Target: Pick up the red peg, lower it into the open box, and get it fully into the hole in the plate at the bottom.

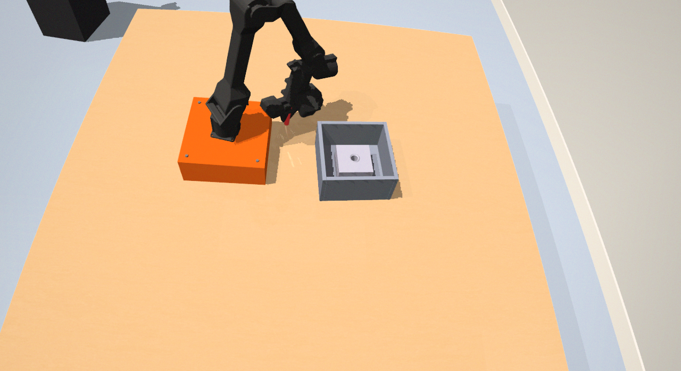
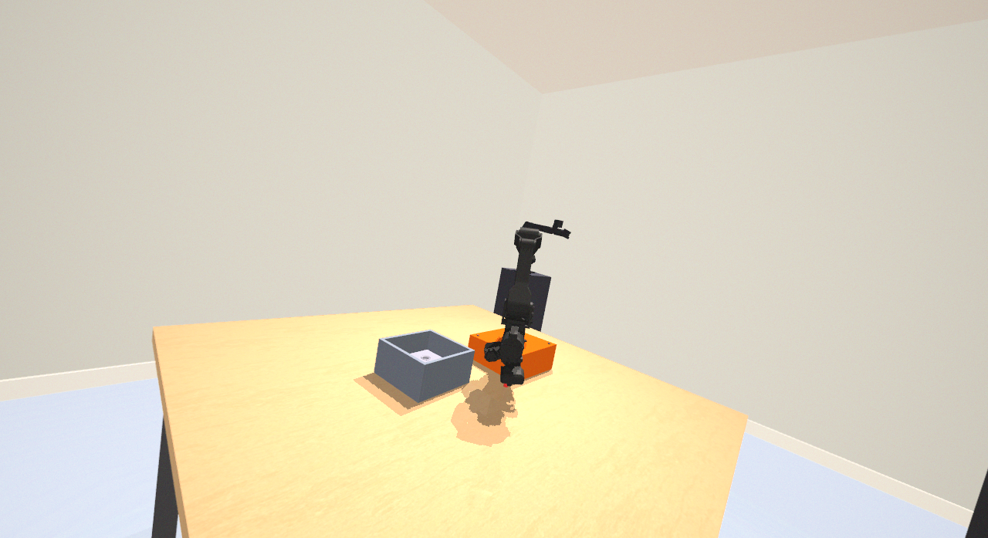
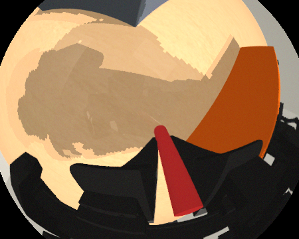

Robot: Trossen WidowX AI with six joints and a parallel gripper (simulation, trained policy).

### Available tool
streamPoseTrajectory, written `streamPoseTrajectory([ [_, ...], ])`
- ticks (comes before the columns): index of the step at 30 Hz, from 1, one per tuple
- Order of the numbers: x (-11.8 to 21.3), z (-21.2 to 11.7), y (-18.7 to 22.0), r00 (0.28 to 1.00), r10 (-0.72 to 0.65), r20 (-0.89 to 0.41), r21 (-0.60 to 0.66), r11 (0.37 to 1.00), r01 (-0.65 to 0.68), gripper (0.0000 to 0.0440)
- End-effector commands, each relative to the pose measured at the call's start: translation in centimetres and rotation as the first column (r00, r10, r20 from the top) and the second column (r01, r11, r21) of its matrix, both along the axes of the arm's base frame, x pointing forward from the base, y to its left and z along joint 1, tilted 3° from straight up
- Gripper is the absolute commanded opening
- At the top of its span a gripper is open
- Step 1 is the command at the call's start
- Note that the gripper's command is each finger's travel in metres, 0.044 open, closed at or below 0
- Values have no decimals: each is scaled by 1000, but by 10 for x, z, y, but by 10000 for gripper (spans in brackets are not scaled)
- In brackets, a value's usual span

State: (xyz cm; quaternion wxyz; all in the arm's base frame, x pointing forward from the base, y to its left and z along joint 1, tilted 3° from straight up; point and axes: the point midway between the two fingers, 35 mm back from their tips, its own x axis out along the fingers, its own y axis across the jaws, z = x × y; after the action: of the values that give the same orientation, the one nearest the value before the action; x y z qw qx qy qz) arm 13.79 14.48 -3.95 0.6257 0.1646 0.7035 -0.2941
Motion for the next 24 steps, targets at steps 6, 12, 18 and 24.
streamPoseTrajectory([
  [6, 12, 11, 10, 999, 33, 35, -2, 999, -32, 0],
  [12, 25, 32, 14, 996, 41, 79, 3, 999, -41, 0],
  [18, 37, 54, 15, 992, 47, 118, -2, 999, -47, 0],
  [24, 51, 77, 14, 987, 37, 157, -11, 999, -36, 0],
])
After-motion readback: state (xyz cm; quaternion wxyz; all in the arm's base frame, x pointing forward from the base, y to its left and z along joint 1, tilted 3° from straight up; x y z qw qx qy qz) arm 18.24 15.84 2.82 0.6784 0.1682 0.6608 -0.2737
